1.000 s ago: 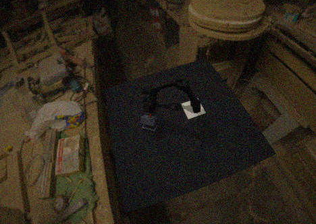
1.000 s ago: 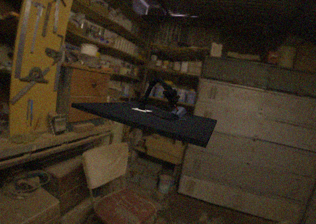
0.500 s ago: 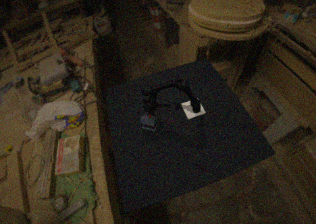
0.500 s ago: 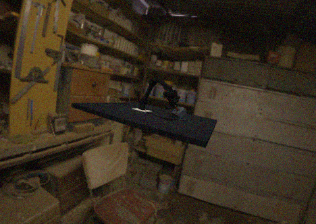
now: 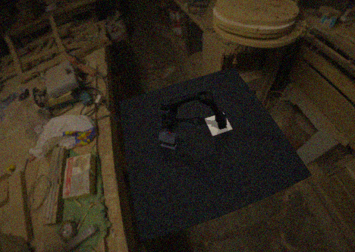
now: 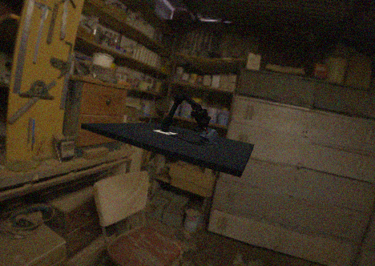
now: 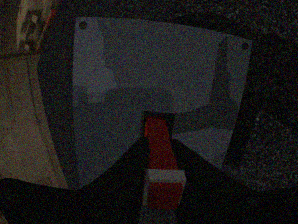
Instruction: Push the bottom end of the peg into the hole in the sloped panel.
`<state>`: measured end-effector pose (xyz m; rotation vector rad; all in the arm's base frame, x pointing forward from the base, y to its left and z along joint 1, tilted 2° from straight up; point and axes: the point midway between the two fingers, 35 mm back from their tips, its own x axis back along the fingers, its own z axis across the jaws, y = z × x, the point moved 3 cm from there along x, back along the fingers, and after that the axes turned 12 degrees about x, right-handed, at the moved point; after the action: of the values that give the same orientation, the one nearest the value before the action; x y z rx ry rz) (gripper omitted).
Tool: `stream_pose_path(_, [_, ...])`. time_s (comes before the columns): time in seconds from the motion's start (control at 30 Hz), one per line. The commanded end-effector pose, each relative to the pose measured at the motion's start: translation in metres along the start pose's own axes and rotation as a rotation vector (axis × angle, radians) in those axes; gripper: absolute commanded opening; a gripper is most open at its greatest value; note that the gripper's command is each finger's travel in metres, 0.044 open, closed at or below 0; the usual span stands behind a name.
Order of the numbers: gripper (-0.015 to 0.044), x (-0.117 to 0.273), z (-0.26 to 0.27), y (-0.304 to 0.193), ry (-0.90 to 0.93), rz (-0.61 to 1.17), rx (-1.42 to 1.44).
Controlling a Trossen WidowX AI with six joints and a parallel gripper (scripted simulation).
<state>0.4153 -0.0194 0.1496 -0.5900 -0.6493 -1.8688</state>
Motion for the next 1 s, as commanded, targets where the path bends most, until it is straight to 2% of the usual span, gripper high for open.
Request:
stream_pose_path(0.0, [0.0000, -0.0026, -0.0008, -0.0008, -0.003, 0.001, -0.004])
stream_pose_path(0.73, [0.0000, -0.0060, -0.0011, -0.0005, 0.001, 0.001, 0.000])
stream_pose_path(0.97, [0.0184, -0.0060, -0.0011, -0.0005, 0.001, 0.001, 0.000])
